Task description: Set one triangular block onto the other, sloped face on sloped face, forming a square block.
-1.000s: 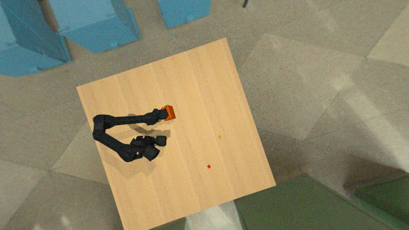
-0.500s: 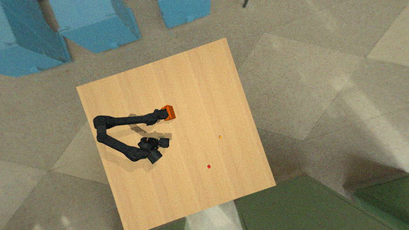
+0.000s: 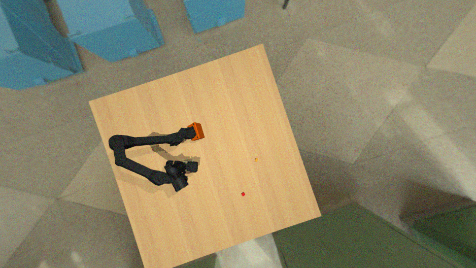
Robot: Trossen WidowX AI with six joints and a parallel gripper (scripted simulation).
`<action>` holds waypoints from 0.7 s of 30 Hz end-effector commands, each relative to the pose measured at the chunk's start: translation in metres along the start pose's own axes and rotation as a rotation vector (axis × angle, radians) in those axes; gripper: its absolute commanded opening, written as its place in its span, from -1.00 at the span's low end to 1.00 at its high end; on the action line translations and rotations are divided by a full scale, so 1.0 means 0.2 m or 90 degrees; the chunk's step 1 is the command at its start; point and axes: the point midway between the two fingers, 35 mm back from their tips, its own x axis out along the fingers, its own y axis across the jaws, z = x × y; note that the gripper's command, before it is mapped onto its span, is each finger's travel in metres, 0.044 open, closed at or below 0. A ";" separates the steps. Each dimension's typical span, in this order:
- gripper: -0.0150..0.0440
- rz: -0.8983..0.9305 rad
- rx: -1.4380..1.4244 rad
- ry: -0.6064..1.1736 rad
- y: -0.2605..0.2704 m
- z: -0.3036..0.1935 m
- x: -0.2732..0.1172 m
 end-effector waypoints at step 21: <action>-0.49 -0.011 -0.001 -0.003 0.00 0.00 0.02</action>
